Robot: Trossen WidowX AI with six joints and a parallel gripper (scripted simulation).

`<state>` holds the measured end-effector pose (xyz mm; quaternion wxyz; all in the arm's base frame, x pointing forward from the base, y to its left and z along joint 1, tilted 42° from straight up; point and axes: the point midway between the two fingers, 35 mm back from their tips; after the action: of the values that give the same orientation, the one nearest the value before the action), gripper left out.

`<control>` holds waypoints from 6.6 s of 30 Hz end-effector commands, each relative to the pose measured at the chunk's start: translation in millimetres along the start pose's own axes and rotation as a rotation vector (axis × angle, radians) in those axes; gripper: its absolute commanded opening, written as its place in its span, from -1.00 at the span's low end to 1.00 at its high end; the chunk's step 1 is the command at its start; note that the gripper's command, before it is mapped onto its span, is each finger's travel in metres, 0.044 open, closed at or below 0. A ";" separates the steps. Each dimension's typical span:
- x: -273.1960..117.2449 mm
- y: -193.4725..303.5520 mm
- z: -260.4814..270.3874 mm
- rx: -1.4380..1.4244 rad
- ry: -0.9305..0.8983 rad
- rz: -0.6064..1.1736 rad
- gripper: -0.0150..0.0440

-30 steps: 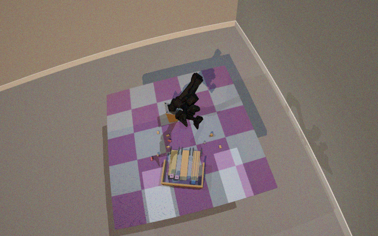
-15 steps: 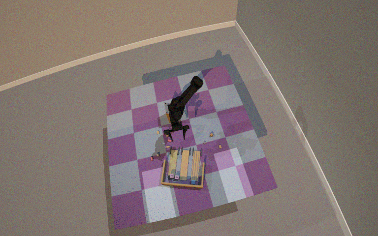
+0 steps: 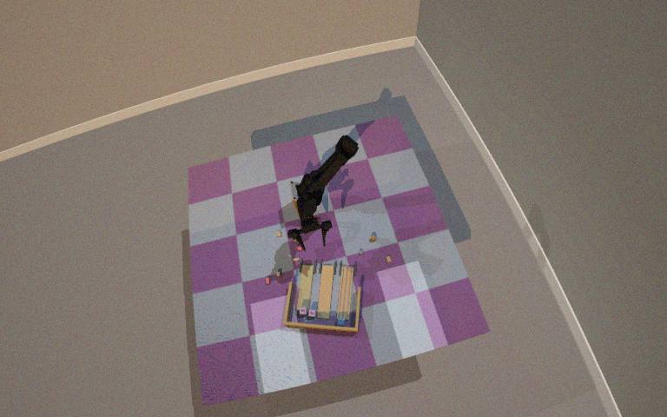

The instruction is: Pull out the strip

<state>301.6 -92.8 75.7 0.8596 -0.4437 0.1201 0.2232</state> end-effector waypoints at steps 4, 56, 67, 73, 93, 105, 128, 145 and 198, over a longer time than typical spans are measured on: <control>9.6 2.0 -7.4 0.037 0.008 0.062 0.60; 120.4 95.1 -56.6 0.299 0.045 0.958 -0.49; 131.1 109.6 -54.0 0.300 0.044 0.958 -0.49; 136.7 117.5 -52.2 0.300 0.043 0.958 -0.49; 142.7 125.8 -49.9 0.301 0.041 0.958 -0.49; 143.3 126.6 -49.7 0.301 0.041 0.958 -0.49; 144.3 127.9 -49.6 0.301 0.041 0.958 -0.49; 145.6 129.0 -49.6 0.301 0.041 0.958 -0.49; 95.6 166.1 -26.5 0.304 0.042 0.962 -0.49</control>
<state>314.5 -12.4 -93.9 0.7174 -0.2223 0.3544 0.5570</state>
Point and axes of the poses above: the point midway between the two fingers, 35 mm back from their tips, its own x axis out along the fingers, its own z axis across the jaws, y = z × x, and after that the axes turned 6 degrees about -x, right-handed
